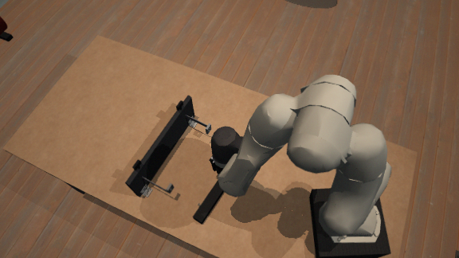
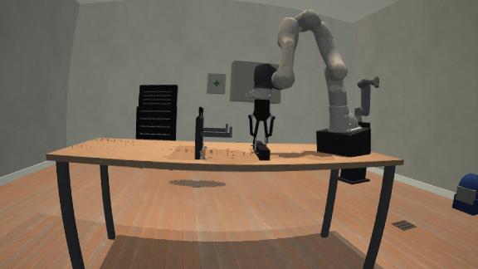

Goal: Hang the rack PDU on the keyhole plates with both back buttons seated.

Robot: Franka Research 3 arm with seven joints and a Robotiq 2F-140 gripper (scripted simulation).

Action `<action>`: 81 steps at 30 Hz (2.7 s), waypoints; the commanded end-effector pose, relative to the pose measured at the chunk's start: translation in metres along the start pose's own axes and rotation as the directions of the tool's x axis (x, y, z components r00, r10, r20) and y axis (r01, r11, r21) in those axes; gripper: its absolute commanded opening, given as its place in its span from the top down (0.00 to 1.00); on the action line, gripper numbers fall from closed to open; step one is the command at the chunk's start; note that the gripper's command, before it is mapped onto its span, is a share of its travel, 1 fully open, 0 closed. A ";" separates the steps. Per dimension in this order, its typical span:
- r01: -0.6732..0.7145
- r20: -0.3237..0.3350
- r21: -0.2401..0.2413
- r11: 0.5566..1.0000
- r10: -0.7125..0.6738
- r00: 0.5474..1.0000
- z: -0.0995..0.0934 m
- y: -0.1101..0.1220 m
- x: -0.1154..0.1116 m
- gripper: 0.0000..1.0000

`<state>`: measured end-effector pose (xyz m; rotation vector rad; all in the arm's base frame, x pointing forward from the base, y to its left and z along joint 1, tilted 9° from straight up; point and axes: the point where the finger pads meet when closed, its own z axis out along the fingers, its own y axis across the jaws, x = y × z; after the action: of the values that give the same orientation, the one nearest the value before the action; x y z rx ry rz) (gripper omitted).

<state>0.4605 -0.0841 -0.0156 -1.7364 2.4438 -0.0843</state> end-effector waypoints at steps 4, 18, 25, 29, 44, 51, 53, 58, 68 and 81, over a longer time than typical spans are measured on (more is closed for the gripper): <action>-0.002 0.000 0.002 1.000 0.002 1.000 0.000 -0.001 0.000 1.00; -0.002 0.000 0.002 1.000 0.002 1.000 0.000 -0.001 0.000 1.00; -0.002 0.000 0.002 1.000 0.002 1.000 0.000 -0.001 0.000 1.00; -0.002 0.000 0.002 1.000 0.002 1.000 -0.002 -0.001 0.000 1.00; -0.002 0.000 0.002 1.000 0.002 1.000 -0.033 -0.001 0.000 1.00; -0.002 0.000 0.002 1.000 0.002 1.000 -0.058 -0.001 0.000 1.00; -0.002 0.000 0.002 1.000 0.002 1.000 -0.061 -0.001 0.000 1.00; -0.002 0.000 0.002 1.000 0.002 1.000 -0.074 -0.001 0.000 1.00; -0.002 0.000 0.002 1.000 0.002 1.000 -0.092 -0.001 0.000 1.00; -0.002 0.000 0.002 1.000 0.002 1.000 -0.093 -0.001 0.000 1.00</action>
<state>0.4473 -0.0872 0.0747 -1.7308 2.4488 -0.0865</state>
